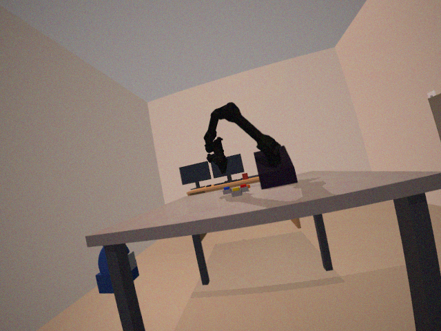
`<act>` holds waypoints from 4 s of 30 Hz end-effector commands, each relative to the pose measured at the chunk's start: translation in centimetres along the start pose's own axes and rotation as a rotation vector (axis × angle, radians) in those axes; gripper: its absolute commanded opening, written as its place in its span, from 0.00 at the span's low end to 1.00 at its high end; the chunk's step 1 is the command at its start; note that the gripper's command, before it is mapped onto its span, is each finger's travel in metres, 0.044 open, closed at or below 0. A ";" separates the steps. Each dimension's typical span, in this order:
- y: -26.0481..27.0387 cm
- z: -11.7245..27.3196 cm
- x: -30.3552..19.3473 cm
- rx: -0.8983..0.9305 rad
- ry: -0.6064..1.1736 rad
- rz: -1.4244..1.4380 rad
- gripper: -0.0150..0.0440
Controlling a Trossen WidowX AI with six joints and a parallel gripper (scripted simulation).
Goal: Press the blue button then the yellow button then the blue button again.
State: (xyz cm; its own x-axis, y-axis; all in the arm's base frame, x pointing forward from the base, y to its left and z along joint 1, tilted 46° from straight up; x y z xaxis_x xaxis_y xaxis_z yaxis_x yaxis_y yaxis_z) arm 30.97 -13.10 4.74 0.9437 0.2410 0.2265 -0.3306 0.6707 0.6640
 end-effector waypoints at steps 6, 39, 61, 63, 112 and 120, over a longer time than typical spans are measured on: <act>0.1 -6.1 0.0 0.010 -0.013 0.014 0.62; 0.2 -8.6 0.1 0.010 -0.013 0.014 0.29; 0.2 -9.4 0.1 0.011 -0.013 0.014 0.29; 0.2 -9.1 0.1 0.007 -0.010 0.018 0.29; 18.5 -6.2 -2.7 0.019 -0.011 0.009 0.29; 18.5 -7.5 -2.6 0.019 -0.011 0.009 0.29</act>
State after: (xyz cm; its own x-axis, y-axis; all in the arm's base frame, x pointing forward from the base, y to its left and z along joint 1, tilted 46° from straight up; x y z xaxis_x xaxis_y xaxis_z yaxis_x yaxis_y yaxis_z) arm 22.34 3.64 11.38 0.9390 0.2447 0.2418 -0.3440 0.6580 0.6699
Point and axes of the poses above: the point midway between the two fingers, 35 mm back from their tips, its own z axis back along the fingers, its own y axis across the jaws, x = y × z, the point moved 10 cm from there along z, back along the fingers, and after that the axes turned 15 degrees about z, right-handed, at the moved point
